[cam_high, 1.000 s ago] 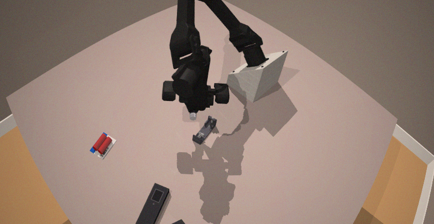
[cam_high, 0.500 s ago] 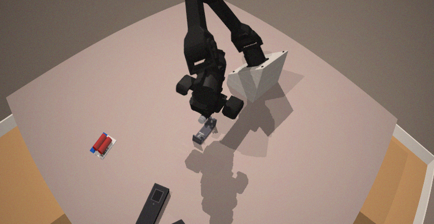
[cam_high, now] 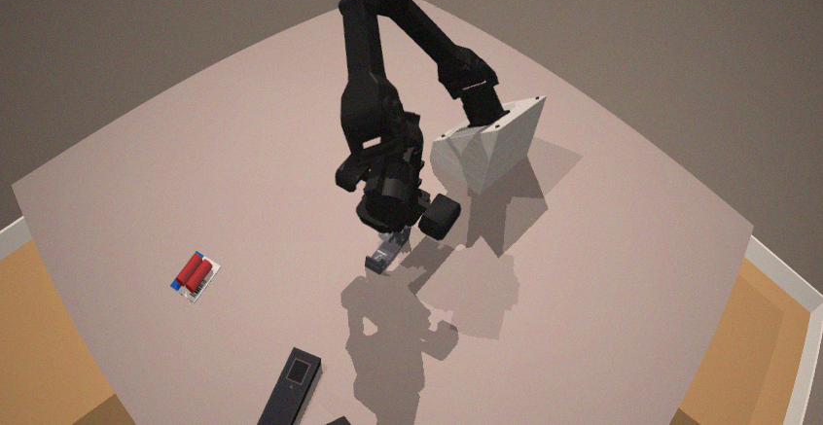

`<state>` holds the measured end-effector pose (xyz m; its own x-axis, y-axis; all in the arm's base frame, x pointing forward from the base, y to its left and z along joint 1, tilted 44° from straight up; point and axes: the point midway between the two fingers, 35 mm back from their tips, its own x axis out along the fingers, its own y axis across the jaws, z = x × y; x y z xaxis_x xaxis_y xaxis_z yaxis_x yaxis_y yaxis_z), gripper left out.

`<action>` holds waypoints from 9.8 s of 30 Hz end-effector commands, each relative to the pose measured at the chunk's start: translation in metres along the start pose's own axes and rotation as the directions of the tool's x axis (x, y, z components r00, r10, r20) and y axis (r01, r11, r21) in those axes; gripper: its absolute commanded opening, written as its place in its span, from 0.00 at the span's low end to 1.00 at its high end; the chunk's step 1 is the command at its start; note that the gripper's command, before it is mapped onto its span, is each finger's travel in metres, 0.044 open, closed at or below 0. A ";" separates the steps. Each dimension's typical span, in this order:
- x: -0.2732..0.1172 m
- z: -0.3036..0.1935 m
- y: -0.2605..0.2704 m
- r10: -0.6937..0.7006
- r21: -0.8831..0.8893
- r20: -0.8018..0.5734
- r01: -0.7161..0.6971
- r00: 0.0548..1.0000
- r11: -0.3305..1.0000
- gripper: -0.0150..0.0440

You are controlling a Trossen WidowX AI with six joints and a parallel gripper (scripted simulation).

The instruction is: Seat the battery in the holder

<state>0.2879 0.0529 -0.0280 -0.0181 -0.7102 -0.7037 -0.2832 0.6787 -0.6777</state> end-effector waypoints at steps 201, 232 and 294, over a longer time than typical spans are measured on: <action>0.052 0.018 0.000 0.036 -0.005 0.036 -0.036 0.999 0.999 0.35; 0.054 0.004 -0.001 0.043 -0.006 0.081 -0.043 0.996 0.999 0.35; -0.032 -0.006 0.001 0.051 -0.005 0.090 -0.051 0.995 0.999 1.00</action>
<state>0.2825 0.0733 -0.0053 0.0573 -0.6572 -0.7515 -0.2900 0.7093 -0.6425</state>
